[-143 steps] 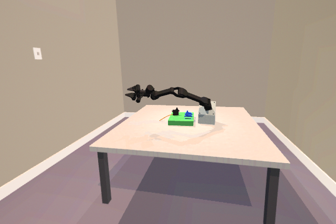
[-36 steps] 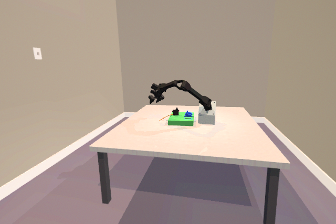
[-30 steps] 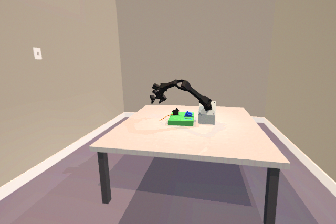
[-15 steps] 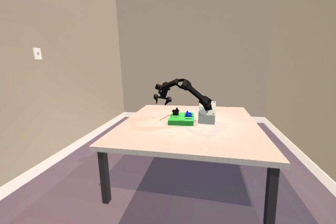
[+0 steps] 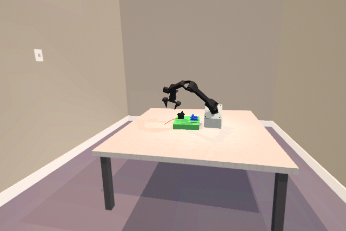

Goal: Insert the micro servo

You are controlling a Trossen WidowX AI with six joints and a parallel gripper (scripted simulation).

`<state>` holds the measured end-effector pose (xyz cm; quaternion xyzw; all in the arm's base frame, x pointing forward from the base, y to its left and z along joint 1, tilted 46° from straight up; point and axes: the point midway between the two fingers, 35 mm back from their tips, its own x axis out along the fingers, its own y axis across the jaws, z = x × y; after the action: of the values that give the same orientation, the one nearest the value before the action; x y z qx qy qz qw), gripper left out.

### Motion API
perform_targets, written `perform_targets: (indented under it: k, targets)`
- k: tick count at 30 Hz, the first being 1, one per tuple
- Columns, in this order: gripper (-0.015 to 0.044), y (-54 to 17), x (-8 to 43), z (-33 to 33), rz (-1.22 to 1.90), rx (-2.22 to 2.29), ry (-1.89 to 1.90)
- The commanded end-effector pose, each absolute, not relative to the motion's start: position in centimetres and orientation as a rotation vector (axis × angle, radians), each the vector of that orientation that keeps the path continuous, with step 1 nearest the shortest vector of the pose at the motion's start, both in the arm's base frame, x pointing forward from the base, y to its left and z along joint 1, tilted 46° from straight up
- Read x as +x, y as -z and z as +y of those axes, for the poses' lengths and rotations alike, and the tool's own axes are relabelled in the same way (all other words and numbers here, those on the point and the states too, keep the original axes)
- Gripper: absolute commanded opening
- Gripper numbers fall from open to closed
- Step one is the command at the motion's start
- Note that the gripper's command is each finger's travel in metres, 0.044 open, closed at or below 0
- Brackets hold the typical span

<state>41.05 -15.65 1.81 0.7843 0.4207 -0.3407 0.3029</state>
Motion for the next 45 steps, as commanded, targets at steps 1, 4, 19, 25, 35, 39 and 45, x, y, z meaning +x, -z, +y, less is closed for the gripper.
perform_targets:
  k: [1,4,19,25,35,39,45]
  targets:
    - [0.044,-1.7,39.9,-15.5,1.129,2.172,0.992]
    - [0.044,-1.5,39.0,-15.1,1.142,2.243,1.073]
    - [0.044,-1.4,34.9,-13.5,1.167,2.561,1.537]
    - [0.044,-1.6,33.4,-12.8,1.156,2.664,1.753]
    - [0.044,-1.5,32.6,-12.1,1.143,2.715,1.888]
    - [0.044,-0.3,33.0,-10.9,1.144,2.715,1.887]
    - [0.044,0.1,33.1,-10.5,1.144,2.715,1.887]
